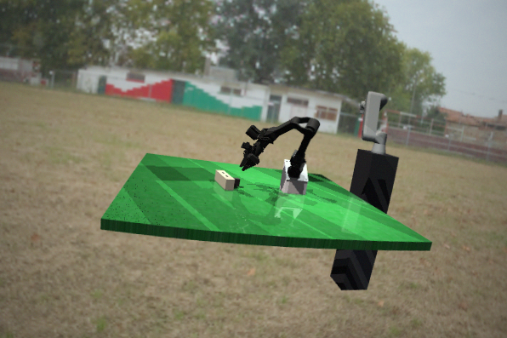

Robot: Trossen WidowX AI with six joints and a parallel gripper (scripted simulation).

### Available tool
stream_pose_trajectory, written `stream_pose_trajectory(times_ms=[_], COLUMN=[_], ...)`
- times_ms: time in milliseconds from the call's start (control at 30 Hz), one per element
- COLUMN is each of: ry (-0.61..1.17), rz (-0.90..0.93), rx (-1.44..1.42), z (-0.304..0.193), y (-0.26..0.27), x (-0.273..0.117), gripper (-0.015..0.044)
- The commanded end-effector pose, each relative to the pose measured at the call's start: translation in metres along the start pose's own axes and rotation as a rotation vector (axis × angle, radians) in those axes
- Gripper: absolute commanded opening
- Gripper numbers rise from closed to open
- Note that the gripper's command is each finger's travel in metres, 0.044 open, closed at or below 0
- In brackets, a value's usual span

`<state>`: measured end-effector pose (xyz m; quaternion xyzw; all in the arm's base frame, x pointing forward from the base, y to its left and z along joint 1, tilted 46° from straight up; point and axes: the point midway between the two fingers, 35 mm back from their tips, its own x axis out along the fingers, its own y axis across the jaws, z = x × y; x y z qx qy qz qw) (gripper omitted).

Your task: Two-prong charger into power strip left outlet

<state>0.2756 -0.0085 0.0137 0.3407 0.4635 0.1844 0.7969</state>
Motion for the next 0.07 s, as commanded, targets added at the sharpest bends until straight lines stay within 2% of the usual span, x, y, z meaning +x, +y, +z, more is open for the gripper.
stream_pose_trajectory(times_ms=[0,33], ry=[-0.001,-0.001], rz=[0.006,0.006], rx=[0.003,0.003], z=[0.0001,0.0001], y=[0.0009,0.0009], x=[0.0,0.0], gripper=[0.044,0.044])
